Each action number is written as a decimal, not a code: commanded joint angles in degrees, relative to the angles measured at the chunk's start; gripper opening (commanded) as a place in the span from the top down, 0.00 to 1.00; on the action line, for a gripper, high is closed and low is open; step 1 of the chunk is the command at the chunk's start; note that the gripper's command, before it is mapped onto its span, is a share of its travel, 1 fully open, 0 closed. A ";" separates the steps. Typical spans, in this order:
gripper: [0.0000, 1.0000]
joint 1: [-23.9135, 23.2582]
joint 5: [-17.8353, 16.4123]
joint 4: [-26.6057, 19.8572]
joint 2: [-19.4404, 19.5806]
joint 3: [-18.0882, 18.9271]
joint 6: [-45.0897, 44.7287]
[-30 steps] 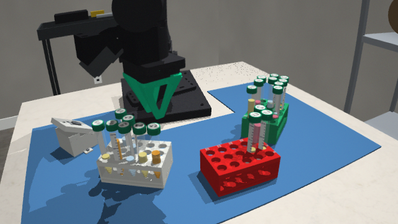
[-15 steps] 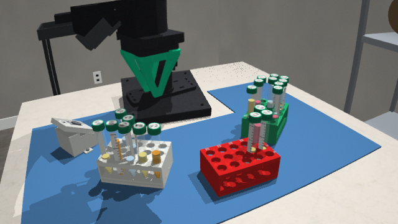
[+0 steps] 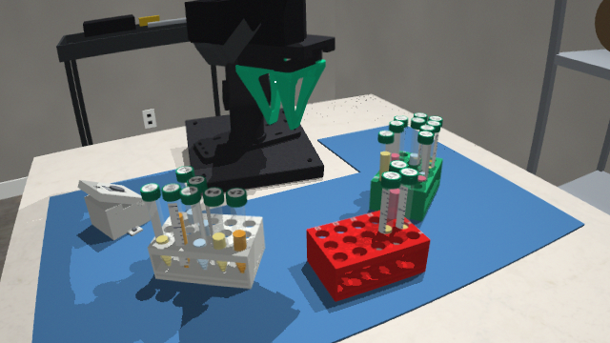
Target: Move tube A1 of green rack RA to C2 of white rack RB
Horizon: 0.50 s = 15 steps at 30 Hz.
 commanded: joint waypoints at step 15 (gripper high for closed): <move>0.70 16.95 3.15 0.39 -4.72 -4.31 -12.05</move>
